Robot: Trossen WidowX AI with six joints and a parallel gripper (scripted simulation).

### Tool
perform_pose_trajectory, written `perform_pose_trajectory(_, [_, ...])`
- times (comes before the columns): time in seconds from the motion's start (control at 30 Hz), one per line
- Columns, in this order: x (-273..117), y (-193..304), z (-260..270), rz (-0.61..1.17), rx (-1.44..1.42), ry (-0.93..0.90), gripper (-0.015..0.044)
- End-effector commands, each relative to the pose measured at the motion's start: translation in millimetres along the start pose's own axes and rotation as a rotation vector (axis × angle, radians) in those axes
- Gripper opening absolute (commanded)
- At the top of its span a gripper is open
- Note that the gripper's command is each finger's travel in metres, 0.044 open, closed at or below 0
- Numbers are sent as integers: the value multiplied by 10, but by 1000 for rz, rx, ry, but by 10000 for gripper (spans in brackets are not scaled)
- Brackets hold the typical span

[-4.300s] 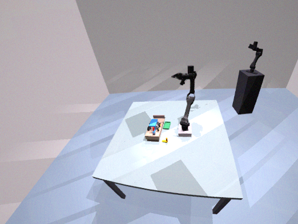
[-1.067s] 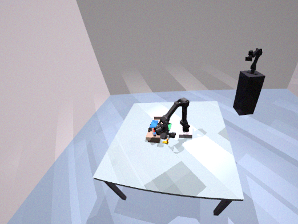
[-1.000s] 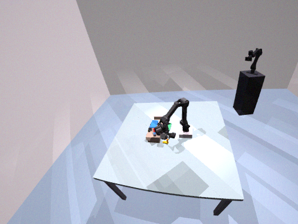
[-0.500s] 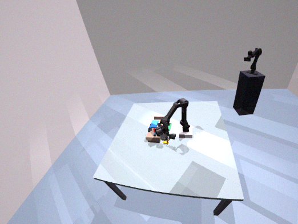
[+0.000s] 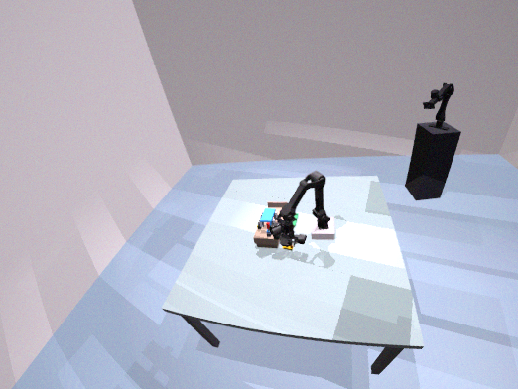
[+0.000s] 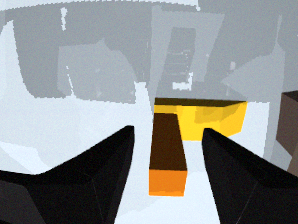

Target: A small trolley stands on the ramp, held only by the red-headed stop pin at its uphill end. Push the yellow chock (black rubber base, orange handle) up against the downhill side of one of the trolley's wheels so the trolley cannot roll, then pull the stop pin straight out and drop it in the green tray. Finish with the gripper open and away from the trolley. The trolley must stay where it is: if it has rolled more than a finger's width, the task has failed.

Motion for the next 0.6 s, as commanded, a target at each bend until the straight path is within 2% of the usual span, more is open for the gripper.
perform_pose_trajectory(0.0, [-4,-1,-1,0,0,0,138])
perform_pose_trajectory(0.1, [-4,-1,-1,0,0,0,59])
perform_pose_trajectory(0.37, [-15,-1,-1,0,0,0,0])
perform_pose_trajectory(0.57, [-225,15,20,-2,4,-5,0])
Point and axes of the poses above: the point midway between the two fingers, 35 mm back from their tips, its own x axis out along the fingers, its own z axis across the jaws, y = z × x, the point moved 2 cm from there along -x, back along the fingers, and after that the axes turned 15 degrees about -x, right-handed, at the moved point
